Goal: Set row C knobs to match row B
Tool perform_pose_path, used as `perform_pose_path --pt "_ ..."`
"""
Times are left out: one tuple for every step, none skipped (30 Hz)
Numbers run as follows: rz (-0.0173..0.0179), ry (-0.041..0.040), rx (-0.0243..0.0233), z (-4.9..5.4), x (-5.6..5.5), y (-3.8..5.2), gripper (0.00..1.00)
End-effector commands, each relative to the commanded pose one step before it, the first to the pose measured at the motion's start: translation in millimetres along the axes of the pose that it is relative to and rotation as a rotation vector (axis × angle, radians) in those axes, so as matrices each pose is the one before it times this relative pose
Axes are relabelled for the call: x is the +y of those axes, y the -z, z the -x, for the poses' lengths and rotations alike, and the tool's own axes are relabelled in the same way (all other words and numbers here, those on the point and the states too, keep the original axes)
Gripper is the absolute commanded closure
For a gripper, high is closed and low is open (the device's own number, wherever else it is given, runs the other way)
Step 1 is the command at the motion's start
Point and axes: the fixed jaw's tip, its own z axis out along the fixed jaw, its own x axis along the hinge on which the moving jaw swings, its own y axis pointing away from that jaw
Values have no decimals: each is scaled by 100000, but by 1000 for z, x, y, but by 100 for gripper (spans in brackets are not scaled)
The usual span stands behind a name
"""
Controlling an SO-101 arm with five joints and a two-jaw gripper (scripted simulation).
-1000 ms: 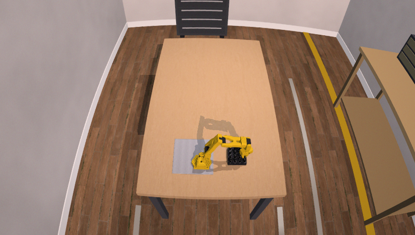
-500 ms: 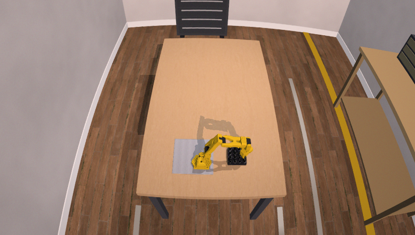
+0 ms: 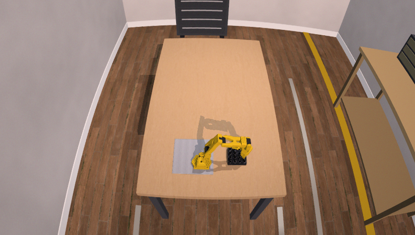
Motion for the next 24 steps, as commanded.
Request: perform_pose_path --pt "951 2954 -814 843 1360 -1336 99" --pt "1 581 0 -30 -5 1 99" --pt "-2 581 0 -36 2 -5 99" --pt "1 581 0 -30 2 0 99" --pt "1 581 0 -36 2 1 99" --pt "-2 584 0 -36 -4 1 99" --pt "1 581 0 -30 2 0 99" --pt "1 581 0 -36 -3 1 99" --pt "-2 581 0 -30 2 0 99" --pt "1 581 0 -36 -3 1 99" --pt "-2 584 0 -30 3 0 99" --pt "1 581 0 -36 -2 1 99" --pt "1 581 0 -30 3 0 99" --pt "-2 581 0 -37 -2 -5 99" --pt "0 0 0 0 0 0 99" --pt "0 0 0 0 0 0 99" --pt "2 1 0 -2 0 6 99" --pt "0 0 0 0 0 0 99" --pt "0 0 0 0 0 0 99" --pt "0 0 0 0 0 0 99" --pt "0 0 0 0 0 0 99" --pt "0 0 0 0 0 0 99" --pt "0 0 0 0 0 0 99" --pt "0 0 0 0 0 0 99"
